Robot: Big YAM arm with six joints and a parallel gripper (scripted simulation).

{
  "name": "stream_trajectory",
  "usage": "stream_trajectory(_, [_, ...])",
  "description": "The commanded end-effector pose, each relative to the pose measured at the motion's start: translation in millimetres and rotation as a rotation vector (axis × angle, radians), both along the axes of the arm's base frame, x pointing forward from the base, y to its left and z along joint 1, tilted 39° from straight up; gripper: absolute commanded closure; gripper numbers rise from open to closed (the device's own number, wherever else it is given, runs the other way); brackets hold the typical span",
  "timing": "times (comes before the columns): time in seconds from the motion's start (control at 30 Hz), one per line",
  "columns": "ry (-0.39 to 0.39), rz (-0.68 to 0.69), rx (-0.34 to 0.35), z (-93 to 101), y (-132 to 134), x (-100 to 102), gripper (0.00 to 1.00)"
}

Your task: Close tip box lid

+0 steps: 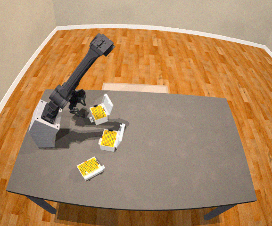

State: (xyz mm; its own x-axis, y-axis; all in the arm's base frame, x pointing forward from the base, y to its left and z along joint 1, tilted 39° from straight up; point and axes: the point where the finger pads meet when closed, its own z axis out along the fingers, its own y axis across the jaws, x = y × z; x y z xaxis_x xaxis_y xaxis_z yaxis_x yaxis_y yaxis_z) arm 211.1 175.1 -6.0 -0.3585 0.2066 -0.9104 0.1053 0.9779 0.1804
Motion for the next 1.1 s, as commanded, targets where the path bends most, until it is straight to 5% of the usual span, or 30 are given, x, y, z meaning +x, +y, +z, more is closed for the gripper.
stream_trajectory(0.0, [0.001, 0.005, -0.014, -1.4, -3.4, -0.8, 0.00])
stream_trajectory(0.2, [0.001, 0.005, -0.014, -1.4, -3.4, -0.8, 0.00])
stream_trajectory(0.7, [0.003, 0.014, 0.025, 63.7, 6.1, -49.3, 0.00])
stream_trajectory(1.07, [0.002, 0.014, 0.005, 76.4, 4.1, -62.0, 0.00])
